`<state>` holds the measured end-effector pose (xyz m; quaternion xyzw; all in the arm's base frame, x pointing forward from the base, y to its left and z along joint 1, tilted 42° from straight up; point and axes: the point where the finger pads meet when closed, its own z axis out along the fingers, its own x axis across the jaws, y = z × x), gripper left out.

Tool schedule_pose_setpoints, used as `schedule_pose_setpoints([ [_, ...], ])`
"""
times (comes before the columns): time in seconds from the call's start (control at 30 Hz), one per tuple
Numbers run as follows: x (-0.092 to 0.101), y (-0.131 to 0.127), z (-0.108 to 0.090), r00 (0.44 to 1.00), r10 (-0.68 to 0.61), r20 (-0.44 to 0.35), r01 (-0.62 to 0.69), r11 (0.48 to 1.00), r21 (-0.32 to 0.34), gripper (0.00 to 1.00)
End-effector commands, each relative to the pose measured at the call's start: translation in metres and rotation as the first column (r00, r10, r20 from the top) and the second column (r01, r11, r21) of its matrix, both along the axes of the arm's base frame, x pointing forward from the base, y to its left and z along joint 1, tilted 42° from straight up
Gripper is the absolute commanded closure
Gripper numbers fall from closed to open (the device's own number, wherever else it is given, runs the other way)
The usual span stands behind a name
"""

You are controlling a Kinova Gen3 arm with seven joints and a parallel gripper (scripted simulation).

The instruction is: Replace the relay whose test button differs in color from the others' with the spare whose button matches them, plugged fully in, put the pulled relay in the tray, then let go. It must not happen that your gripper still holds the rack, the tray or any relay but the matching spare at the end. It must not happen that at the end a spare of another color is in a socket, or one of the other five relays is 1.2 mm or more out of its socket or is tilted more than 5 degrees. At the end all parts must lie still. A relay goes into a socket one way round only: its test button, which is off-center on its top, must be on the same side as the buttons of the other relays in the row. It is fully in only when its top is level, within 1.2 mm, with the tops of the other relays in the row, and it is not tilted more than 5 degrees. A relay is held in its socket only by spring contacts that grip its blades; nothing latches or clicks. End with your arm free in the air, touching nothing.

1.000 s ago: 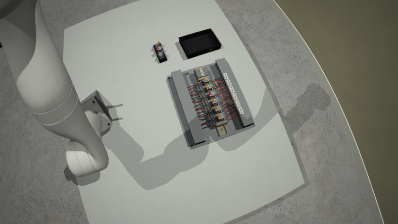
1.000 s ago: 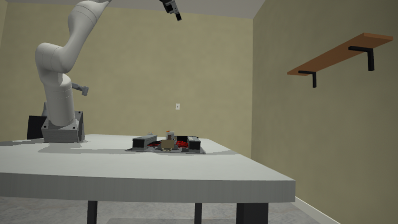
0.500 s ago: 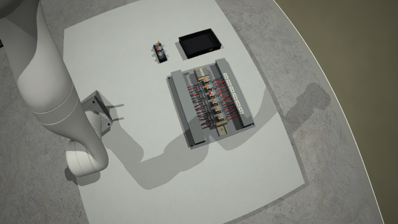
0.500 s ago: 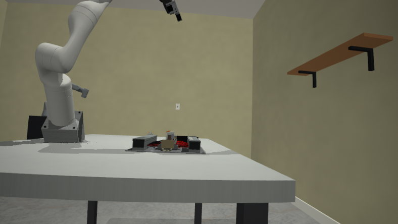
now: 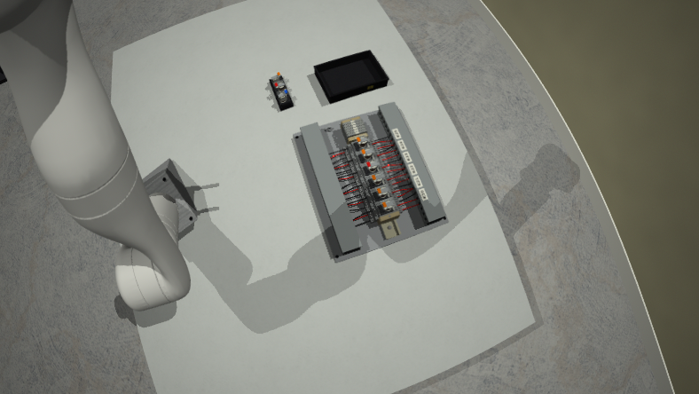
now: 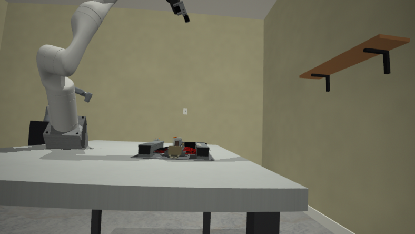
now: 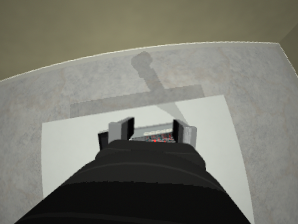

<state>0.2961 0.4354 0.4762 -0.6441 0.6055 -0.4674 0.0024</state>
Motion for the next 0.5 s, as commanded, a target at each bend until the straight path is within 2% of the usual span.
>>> schedule_pose_setpoints([
  [0.0,-0.0001,0.0009,0.0009,0.987,-0.136,-0.083,0.132,0.99,-0.044,0.0],
  [0.2,0.0002,0.0008,0.0008,0.976,-0.186,-0.112,0.18,0.982,-0.064,0.0],
  [0.23,0.0002,0.0002,0.0003,1.0,-0.012,-0.007,0.012,1.0,-0.003,0.0],
  [0.47,0.0004,0.0004,0.0004,0.993,-0.1,-0.062,0.099,0.995,-0.032,0.0],
])
